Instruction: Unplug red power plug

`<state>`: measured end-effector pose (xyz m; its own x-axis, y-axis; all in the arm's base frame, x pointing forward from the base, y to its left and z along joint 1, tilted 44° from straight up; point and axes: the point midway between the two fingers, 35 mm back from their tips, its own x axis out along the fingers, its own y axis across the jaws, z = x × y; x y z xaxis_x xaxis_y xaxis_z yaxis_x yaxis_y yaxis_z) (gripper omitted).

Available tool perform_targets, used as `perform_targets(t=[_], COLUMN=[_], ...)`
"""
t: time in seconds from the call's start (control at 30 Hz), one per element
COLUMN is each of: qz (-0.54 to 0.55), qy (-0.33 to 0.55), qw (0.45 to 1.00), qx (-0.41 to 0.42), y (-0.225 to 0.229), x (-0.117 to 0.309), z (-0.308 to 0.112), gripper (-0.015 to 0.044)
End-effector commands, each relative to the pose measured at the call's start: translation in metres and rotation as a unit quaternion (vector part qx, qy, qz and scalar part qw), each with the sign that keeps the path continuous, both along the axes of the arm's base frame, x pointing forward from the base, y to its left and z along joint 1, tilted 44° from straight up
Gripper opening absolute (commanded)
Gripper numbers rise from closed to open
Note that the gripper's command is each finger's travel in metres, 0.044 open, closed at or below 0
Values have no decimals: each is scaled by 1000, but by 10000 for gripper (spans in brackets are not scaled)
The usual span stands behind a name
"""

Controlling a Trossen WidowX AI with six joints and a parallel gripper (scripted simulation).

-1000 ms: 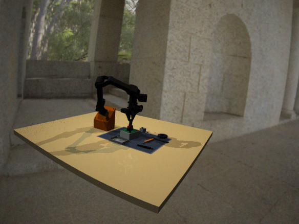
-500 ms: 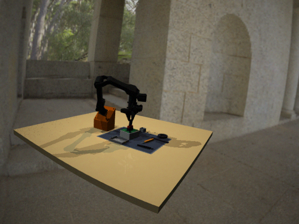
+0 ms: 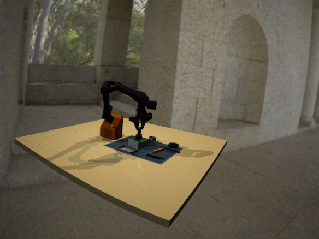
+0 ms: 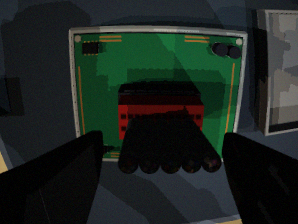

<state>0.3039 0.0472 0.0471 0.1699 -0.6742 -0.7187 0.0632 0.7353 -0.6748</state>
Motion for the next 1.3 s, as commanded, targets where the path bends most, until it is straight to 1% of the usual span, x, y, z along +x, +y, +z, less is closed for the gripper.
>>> perform_targets(t=[0.0,0.33,0.63,0.67,1.0,1.13,1.27], qz=[1,1,1,1,1,0,-3], qy=[3,3,3,3,3,3,1], qw=[1000,1000,1000,1000,1000,1000,1000], qx=[-1,-2,-2,-2,-2,-3,-27], y=[-4,-11,-11,-11,-11,-5,2], x=[0,2,2,2,2,0,0], z=[-5,-12,-12,-12,-12,-6,-5], gripper=[249,249,13,0,0,0,0])
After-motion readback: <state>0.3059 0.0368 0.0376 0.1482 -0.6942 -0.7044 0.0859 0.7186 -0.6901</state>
